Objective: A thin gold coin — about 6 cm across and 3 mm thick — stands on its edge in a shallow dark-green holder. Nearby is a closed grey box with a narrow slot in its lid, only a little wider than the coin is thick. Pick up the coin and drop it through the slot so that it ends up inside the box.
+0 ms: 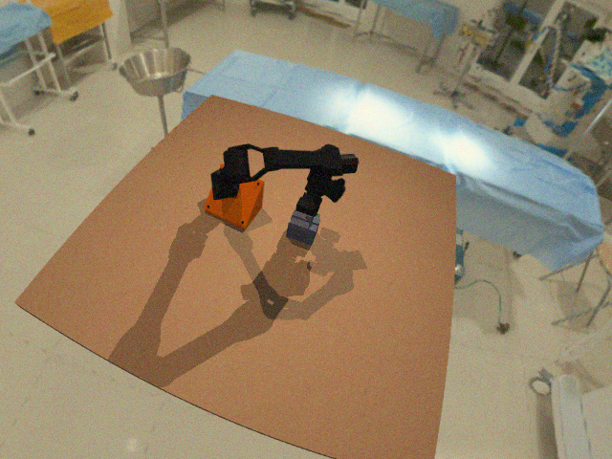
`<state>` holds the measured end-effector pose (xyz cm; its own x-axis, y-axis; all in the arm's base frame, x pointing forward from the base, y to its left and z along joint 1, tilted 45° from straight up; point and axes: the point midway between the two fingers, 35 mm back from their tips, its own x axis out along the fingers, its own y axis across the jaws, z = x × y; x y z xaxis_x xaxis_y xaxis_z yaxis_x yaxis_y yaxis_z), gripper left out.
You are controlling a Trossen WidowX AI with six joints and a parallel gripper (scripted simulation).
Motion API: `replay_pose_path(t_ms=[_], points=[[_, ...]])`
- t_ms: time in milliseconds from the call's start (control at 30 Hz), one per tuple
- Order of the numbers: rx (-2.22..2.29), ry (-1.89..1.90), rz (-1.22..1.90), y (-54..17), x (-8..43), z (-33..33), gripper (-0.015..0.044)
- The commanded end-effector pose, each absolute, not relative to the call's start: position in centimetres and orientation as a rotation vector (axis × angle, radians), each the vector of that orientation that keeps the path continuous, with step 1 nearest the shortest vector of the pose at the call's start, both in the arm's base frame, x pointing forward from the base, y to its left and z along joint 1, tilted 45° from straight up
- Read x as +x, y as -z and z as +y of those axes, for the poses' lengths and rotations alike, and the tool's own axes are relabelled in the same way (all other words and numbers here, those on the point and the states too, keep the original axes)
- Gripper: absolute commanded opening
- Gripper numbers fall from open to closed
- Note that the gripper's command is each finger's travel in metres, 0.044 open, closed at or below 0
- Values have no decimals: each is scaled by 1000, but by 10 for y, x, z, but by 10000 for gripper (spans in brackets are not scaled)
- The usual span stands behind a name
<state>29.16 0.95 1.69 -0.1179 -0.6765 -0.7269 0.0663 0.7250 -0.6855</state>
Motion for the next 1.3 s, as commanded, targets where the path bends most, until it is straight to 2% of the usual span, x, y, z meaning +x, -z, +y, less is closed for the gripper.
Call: replay_pose_path(t_ms=[0,1267], points=[[-523,682,1578,-23,288,1,0],[-514,675,1578,-34,285,-11,0]])
